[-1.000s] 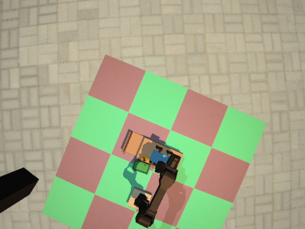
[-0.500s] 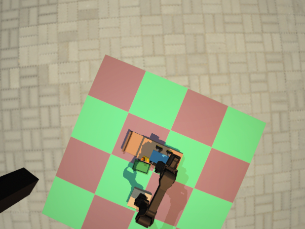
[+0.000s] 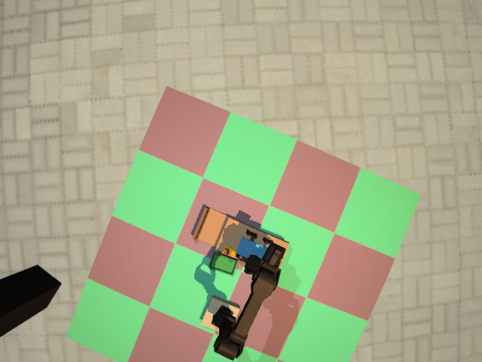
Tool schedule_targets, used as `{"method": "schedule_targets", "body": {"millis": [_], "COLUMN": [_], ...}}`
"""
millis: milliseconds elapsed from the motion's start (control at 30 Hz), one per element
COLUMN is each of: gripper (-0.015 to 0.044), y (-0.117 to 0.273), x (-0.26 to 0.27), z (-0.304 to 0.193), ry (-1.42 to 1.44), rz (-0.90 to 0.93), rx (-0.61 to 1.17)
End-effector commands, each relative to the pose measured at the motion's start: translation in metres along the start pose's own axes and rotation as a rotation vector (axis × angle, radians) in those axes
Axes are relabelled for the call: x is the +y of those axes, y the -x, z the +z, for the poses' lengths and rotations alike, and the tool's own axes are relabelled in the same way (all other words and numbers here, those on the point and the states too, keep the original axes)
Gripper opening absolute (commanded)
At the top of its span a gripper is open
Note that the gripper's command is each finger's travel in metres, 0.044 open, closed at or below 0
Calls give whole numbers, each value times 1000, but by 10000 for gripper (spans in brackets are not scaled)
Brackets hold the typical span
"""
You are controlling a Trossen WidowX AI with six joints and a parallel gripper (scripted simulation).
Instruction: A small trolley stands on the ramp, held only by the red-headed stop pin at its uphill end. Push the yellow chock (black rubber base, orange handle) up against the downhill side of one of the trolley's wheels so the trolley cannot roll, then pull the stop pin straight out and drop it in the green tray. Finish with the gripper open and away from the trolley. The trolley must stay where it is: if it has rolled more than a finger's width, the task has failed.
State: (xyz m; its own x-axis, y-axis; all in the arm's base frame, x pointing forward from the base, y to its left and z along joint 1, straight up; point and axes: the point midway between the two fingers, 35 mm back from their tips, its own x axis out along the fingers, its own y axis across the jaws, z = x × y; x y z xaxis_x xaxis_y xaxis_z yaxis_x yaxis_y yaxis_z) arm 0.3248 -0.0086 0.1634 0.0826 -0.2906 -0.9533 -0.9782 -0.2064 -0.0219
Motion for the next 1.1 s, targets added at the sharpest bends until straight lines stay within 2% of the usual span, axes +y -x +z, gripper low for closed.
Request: {"method": "schedule_targets", "body": {"millis": [0, 1067], "gripper": [0, 0], "y": [5, 12], "x": [0, -1], "z": [-2, -19], "ry": [-7, -7], "rz": [-9, -9], "rx": [5, 7]}}
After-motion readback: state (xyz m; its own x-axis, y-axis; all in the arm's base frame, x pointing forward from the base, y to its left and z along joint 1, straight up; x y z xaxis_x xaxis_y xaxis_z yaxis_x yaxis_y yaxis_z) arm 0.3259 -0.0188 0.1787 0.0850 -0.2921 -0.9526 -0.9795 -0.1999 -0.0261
